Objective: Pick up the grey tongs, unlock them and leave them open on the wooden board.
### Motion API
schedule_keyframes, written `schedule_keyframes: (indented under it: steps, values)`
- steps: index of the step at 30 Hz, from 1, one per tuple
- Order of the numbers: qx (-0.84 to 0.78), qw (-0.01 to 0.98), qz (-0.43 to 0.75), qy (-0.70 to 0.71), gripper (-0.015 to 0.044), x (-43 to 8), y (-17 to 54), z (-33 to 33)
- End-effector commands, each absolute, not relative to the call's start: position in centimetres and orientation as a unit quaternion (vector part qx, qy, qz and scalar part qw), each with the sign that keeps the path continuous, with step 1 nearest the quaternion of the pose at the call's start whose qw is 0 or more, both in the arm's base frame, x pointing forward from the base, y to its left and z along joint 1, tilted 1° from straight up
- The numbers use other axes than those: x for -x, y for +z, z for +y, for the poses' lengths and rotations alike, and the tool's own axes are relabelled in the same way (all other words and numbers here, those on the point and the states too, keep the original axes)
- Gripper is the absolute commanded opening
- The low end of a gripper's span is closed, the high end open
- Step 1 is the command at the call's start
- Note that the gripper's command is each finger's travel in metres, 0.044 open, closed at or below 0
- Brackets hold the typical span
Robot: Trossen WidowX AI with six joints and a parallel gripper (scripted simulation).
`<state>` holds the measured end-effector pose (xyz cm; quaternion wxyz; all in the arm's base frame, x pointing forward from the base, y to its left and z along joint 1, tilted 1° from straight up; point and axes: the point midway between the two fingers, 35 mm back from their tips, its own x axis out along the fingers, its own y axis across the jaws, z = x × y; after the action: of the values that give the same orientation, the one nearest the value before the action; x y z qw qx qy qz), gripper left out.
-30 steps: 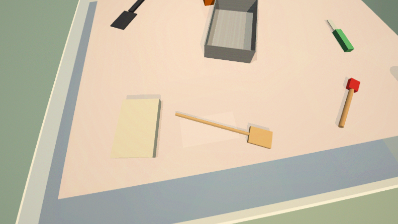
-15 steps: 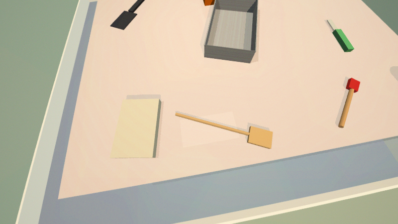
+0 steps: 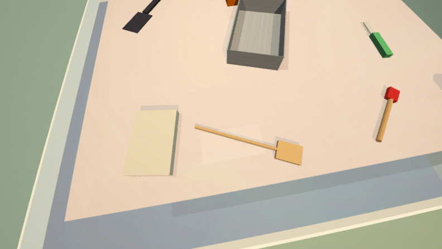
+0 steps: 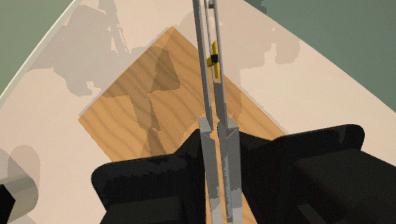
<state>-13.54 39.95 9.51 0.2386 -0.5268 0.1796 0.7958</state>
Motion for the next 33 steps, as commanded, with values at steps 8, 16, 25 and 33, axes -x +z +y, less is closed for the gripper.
schedule_keyframes:
  steps: [8,16,25,33]
  values:
    - [0.625,0.21,0.172,0.732,-0.015,13.7,9.4,39.3]
    - [0.681,0.188,0.163,0.689,-0.015,13.6,9.6,38.6]
    - [0.681,0.188,0.163,0.689,-0.015,13.6,9.5,38.6]
    - [0.681,0.188,0.163,0.689,-0.015,13.7,8.3,38.7]
